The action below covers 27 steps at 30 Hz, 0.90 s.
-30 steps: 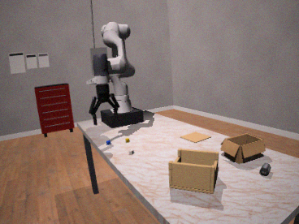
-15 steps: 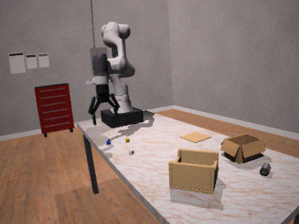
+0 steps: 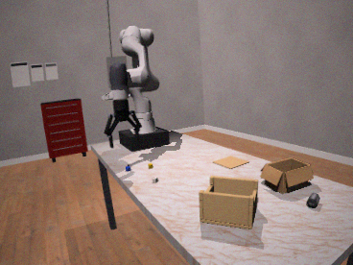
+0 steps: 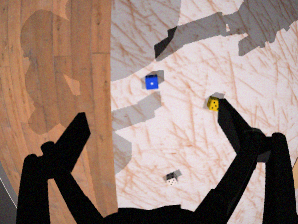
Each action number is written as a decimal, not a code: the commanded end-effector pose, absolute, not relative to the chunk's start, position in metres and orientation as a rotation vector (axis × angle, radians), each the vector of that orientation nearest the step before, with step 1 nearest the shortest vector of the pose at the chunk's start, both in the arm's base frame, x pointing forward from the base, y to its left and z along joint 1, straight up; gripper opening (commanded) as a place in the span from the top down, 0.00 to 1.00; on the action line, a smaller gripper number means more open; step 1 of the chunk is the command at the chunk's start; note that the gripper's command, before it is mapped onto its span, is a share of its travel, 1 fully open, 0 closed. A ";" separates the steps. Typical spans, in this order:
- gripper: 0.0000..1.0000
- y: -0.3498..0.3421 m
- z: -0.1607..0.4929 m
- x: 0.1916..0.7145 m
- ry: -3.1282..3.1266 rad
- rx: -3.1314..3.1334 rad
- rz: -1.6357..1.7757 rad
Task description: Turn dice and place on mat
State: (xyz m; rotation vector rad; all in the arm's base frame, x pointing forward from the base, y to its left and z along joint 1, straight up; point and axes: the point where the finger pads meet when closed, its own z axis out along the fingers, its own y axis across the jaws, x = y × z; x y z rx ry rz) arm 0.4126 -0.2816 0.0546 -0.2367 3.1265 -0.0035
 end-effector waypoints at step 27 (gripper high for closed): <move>0.00 -0.281 0.042 0.413 3.093 0.534 0.007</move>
